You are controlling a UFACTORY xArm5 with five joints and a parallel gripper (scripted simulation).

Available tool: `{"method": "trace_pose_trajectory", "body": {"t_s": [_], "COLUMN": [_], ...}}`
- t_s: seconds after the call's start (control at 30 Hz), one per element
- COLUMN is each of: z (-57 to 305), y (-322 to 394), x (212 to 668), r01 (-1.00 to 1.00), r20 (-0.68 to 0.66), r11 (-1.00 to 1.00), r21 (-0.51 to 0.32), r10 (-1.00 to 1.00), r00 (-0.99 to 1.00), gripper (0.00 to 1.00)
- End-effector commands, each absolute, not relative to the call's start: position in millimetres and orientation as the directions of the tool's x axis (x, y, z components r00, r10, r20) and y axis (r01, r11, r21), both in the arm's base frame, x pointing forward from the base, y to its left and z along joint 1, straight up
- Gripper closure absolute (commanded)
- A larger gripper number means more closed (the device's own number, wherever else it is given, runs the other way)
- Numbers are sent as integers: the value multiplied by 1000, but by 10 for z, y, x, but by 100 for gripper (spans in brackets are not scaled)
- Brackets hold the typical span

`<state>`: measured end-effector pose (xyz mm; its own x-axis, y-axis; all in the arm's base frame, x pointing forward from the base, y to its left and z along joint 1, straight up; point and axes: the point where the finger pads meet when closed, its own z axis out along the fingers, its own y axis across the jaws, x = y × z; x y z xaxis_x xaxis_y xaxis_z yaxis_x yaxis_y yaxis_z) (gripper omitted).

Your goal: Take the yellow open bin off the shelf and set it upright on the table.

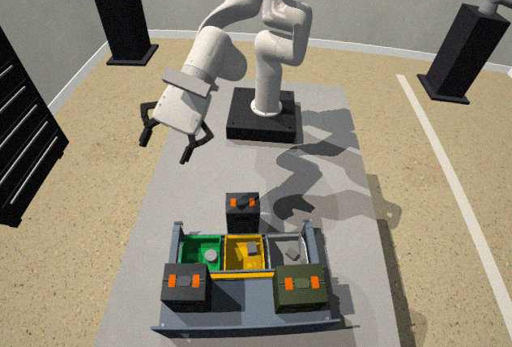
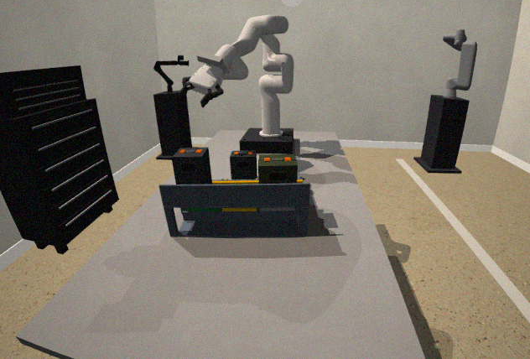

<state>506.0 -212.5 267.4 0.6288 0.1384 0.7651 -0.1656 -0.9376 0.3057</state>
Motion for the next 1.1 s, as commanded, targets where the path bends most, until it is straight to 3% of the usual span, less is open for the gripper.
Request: {"method": "trace_pose_trajectory", "body": {"t_s": [0.0,0.37,0.4,0.53,0.93,0.97,1.07], "z": [2692,2692,2692,2692,2692,2692,2692], "y": [-2130,-2130,-2128,-2132,-2132,-2130,-2132], "x": [5063,5063,5064,5062,5062,5063,5062], "r01": [-79,-79,-150,-79,-79,-150,-97], "r20": [792,792,772,792,792,772,787], "r11": [-967,-967,-944,-967,-967,-944,-962], "r21": [244,244,294,244,244,294,256], "r10": [151,151,142,151,151,142,149], "r00": [591,591,620,591,591,620,599], "gripper": [0,0,0,0,0,0,0]}}
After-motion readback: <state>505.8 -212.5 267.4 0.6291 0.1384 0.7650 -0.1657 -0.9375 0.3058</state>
